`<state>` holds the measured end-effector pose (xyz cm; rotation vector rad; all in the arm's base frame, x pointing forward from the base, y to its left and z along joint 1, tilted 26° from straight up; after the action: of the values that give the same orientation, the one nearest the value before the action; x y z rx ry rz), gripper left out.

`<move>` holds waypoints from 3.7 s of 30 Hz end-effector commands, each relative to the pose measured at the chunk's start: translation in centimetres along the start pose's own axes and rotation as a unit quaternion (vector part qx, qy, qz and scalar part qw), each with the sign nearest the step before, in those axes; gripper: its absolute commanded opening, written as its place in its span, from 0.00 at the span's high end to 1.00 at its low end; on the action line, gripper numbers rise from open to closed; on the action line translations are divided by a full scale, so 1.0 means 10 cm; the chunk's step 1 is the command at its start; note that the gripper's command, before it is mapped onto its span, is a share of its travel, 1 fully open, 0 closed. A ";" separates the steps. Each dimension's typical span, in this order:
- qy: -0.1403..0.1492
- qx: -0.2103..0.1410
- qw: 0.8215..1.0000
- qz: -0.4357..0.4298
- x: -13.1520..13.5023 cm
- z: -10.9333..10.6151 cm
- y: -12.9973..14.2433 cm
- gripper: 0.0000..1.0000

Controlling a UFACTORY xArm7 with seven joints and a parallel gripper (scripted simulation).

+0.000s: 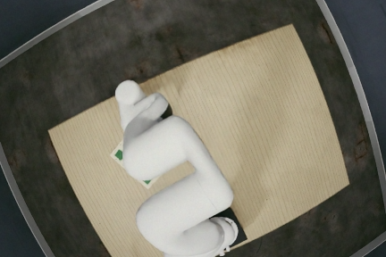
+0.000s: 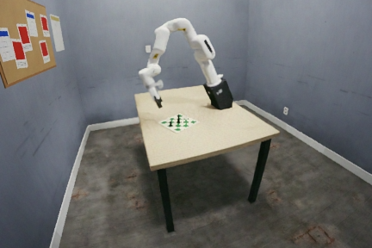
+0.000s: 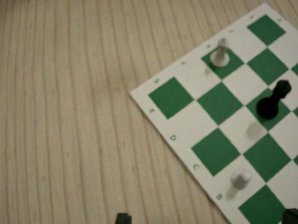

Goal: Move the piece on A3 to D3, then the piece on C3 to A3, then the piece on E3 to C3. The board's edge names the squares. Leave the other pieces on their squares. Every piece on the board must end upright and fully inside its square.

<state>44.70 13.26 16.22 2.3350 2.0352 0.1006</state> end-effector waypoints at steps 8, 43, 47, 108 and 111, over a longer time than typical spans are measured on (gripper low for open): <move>-0.004 -0.122 0.982 -0.144 0.63 -0.13 -0.46 0.00; 0.023 -0.187 0.945 -0.266 1.10 -0.21 -1.01 0.00; 0.023 -0.187 0.945 -0.268 1.10 -0.21 -1.01 0.00; -0.117 -0.149 0.480 -0.856 1.17 0.21 -0.88 0.61; -0.117 -0.149 0.480 -0.856 1.17 0.21 -0.88 0.61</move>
<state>37.76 26.01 13.59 -0.5508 2.6294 0.0174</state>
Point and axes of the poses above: the point where the finger pads meet when closed, its own z axis out along the fingers, its own x axis across the jaws, y = z × x, the point moved 4 cm from there along -z, back along the fingers, and after that the axes turned 5 degrees about z, right-handed, at the moved point
